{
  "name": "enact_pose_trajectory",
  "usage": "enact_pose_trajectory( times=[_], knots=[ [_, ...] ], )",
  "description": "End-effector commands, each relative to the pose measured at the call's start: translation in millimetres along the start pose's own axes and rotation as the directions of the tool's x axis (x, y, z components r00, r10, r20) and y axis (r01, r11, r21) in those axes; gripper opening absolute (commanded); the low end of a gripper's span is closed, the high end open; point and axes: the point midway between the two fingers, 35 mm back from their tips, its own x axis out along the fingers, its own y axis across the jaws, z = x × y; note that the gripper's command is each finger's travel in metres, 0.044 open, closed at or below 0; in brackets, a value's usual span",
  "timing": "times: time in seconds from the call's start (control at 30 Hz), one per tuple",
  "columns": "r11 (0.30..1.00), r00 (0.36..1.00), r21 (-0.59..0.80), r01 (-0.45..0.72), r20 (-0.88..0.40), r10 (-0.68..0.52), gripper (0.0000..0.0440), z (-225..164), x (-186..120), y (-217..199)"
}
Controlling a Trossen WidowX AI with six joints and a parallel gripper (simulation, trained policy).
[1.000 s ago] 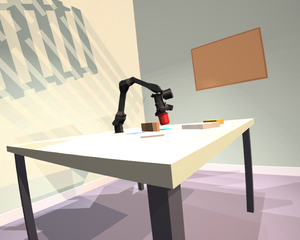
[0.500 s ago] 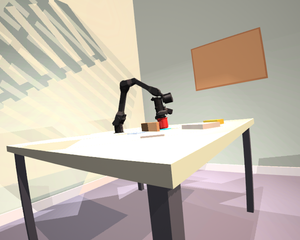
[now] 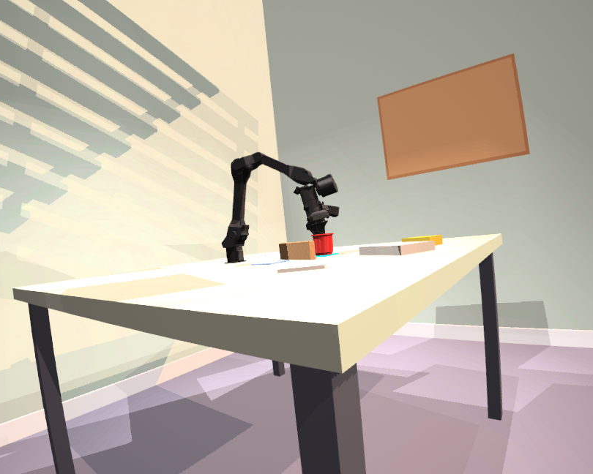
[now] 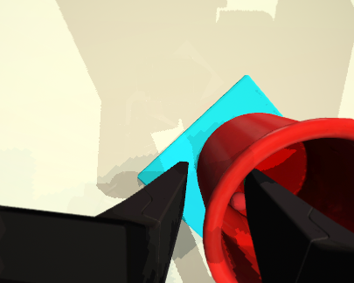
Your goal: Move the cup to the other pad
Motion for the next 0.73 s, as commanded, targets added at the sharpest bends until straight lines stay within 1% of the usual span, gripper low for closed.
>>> enact_pose_trajectory(
  times=[0.0,0.23,0.57,0.7],
  knots=[
    [1.000,1.000,0.000,-0.014,0.014,0.014,0.0139,-4.8,-7.5,3.3],
    [1.000,0.999,0.007,-0.018,0.049,0.017,0.0170,-8.7,-22.5,5.0],
    [1.000,0.992,0.028,-0.005,0.123,0.002,0.0228,-8.3,-50.0,3.2],
    [0.999,0.987,0.035,0.009,0.161,-0.015,0.0274,-5.4,-63.9,-0.3]
  ],
)
